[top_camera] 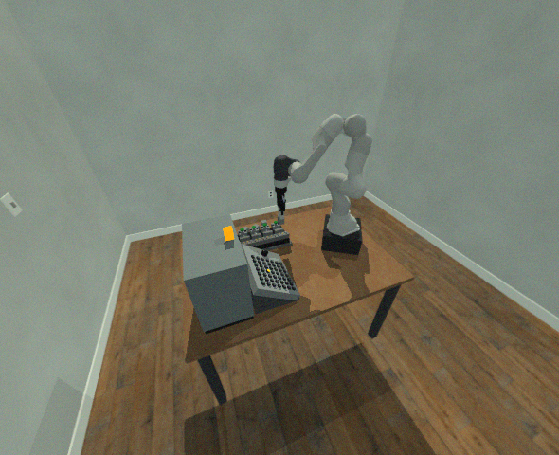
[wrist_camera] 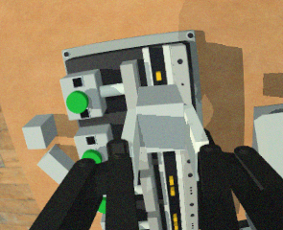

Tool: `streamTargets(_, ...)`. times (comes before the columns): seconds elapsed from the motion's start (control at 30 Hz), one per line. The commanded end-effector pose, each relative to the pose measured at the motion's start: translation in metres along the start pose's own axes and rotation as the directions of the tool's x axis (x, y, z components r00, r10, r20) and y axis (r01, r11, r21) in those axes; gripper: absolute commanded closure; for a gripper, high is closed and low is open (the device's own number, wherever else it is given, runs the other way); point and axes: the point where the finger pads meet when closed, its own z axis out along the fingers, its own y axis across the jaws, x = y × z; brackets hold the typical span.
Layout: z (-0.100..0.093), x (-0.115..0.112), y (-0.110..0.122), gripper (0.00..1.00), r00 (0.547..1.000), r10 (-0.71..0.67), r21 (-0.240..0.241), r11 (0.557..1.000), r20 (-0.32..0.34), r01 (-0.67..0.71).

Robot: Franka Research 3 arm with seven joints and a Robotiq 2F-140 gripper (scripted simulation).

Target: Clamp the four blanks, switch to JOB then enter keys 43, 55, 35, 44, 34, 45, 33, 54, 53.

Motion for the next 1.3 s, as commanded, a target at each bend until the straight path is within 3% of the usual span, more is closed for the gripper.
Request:
streamTargets(0.0, -0.0012, -0.0010, -0.0010, 1.00, 0.999, -0.054, -0.001, 0.999, 0.001, 0.054)
streamTargets(1.27, -0.0028, -0.0032, -0.0011, 1.00, 0.998, -0.067, -0.003, 0.998, 0.001, 0.067)
